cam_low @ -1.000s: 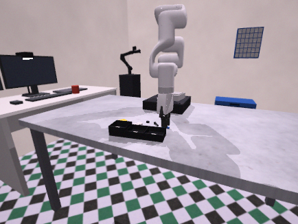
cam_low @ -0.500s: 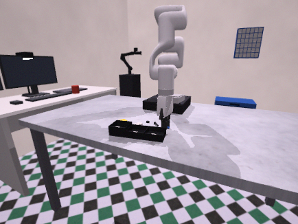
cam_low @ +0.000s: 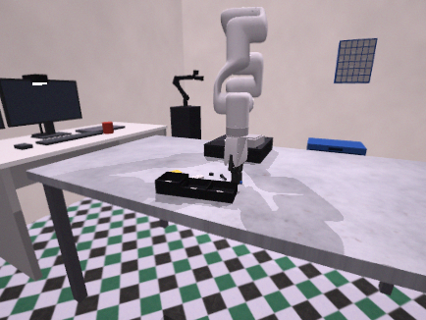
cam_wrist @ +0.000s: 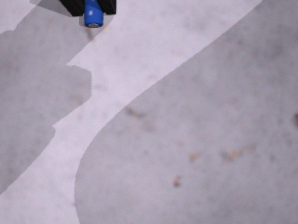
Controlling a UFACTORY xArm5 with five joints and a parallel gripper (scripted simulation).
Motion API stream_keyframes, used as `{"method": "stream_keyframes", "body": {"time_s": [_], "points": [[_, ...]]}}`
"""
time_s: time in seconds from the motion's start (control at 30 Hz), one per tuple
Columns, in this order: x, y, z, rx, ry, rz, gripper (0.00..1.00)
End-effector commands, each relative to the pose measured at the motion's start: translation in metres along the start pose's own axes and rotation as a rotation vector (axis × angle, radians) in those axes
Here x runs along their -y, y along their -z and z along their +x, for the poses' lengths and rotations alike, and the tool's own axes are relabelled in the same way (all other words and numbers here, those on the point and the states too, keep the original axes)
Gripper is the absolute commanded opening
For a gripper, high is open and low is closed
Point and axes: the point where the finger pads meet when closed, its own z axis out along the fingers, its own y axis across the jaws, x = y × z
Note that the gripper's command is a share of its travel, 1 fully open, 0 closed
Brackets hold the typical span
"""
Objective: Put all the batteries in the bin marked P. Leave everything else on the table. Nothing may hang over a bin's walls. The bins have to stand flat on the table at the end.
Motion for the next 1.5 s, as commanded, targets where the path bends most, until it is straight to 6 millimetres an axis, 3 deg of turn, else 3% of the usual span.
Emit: {"method": "stream_keyframes", "body": {"time_s": [0.0, 0.63, 1.27, 1.47], "points": [[-0.001, 0.001, 0.001, -0.001, 0.0, -0.003, 0.05], [-0.001, 0.001, 0.001, -0.001, 0.0, -0.003, 0.05], [-0.001, 0.058, 0.001, -0.001, 0.0, -0.003, 0.05], [-0.001, 0.061, 0.001, -0.001, 0.0, -0.003, 0.05]]}}
